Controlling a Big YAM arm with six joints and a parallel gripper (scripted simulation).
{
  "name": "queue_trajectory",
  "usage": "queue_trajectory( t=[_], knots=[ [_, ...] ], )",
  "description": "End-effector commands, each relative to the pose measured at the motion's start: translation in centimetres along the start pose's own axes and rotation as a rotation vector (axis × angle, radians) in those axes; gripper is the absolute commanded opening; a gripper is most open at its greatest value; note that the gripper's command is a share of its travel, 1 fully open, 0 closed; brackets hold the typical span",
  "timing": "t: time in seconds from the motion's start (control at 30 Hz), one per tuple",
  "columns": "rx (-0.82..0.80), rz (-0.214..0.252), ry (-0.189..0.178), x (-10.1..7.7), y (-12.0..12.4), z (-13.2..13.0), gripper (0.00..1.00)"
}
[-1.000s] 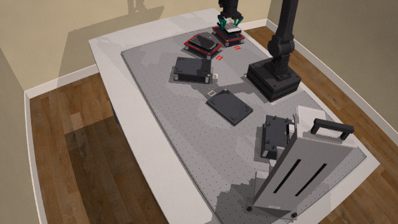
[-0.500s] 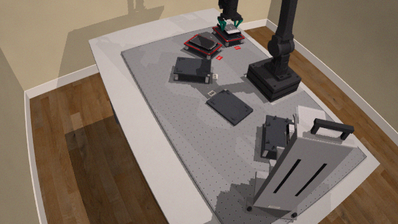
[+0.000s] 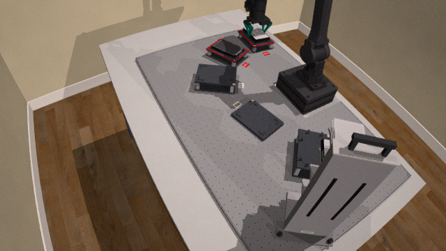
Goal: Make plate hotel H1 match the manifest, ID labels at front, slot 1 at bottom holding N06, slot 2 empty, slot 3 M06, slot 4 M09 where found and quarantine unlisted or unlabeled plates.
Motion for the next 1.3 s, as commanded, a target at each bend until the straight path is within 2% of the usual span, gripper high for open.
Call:
queue_trajectory(
  t=[0.0, 0.37, 0.4, 0.43, 0.53, 0.57, 0.97, 1.0, 1.07, 1.1, 1.27],
  knots=[
    [0.0, -0.027, -0.002, -0.3, -0.6, 0.4, 0.86],
    [0.0, -0.016, -0.001, 0.8, -0.4, 0.4, 0.86],
    [0.0, -0.019, -0.001, 0.7, -0.6, 0.4, 0.86],
    [0.0, -0.042, -0.002, -0.4, -1.3, 0.2, 0.86],
    [0.0, -0.042, -0.002, -0.4, -1.3, 0.2, 0.86],
    [0.0, -0.042, -0.002, -0.4, -1.3, 0.2, 1.0],
    [0.0, -0.042, -0.002, -0.4, -1.3, 0.2, 1.0],
    [0.0, -0.055, -0.003, -1.7, -1.5, 0.5, 1.0],
    [0.0, -0.055, -0.003, -1.7, -1.5, 0.5, 1.0],
    [0.0, -0.072, -0.004, -2.5, -2.3, 0.5, 1.0],
    [0.001, -0.072, -0.004, -4.2, -2.1, 0.5, 1.0]
  ],
)
Point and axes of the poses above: the point where the finger pads meet when closed, its own x axis out along the fingers, its own z axis across the jaws, y = z × x, the point moved 5 cm from there along -x, back along the fingers, and after that the axes turned 1 degree about x, right-handed, at the moved point
